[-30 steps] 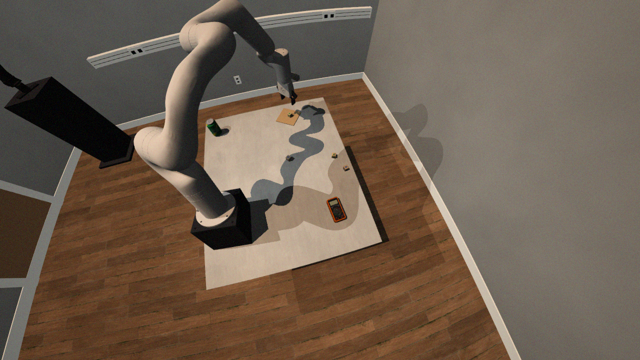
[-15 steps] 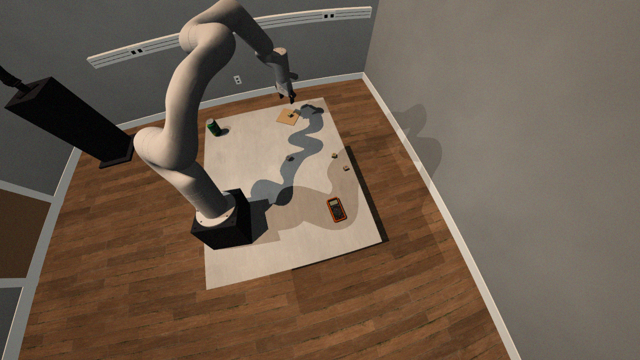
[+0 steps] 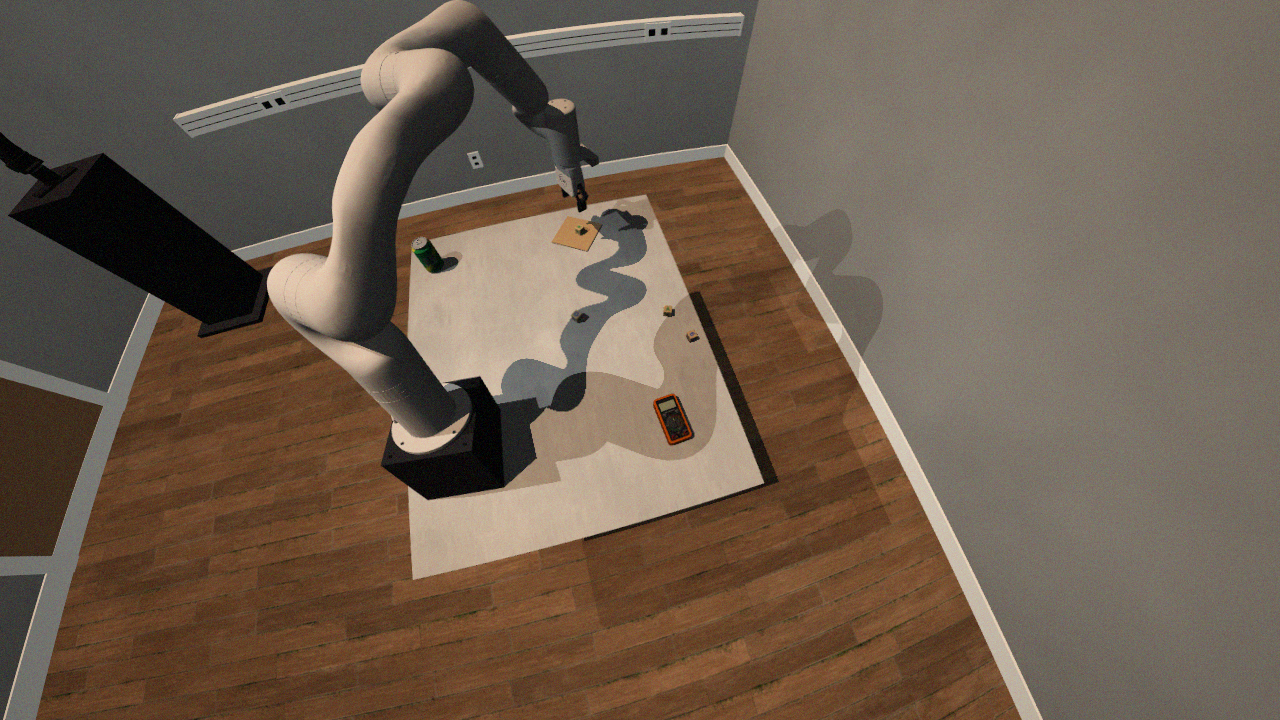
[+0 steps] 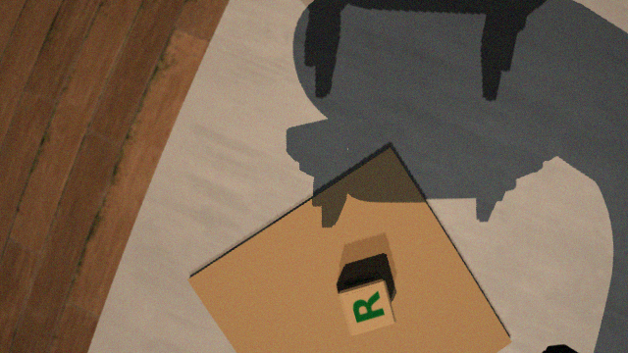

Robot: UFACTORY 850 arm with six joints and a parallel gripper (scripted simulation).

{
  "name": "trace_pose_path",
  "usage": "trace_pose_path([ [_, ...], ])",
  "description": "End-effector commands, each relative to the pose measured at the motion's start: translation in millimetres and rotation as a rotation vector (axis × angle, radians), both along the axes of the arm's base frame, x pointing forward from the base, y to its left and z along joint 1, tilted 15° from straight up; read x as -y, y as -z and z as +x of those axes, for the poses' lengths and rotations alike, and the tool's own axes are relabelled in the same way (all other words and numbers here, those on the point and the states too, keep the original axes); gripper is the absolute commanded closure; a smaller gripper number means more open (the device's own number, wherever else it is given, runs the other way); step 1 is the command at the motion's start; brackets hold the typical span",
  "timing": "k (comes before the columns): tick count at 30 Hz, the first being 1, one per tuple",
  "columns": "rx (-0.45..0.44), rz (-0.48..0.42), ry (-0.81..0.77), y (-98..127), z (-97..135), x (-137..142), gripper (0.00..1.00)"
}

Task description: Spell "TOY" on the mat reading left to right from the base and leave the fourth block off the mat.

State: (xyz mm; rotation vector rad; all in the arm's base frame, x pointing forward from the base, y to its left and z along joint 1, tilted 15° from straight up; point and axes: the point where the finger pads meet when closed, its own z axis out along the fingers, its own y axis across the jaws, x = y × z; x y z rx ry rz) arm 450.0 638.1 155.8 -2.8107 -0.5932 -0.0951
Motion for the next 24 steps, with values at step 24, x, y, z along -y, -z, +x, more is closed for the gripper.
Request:
trace_pose_path([
  [24,-0.202,0.004,0.748,21.7,1.3,-6.9,0.00],
])
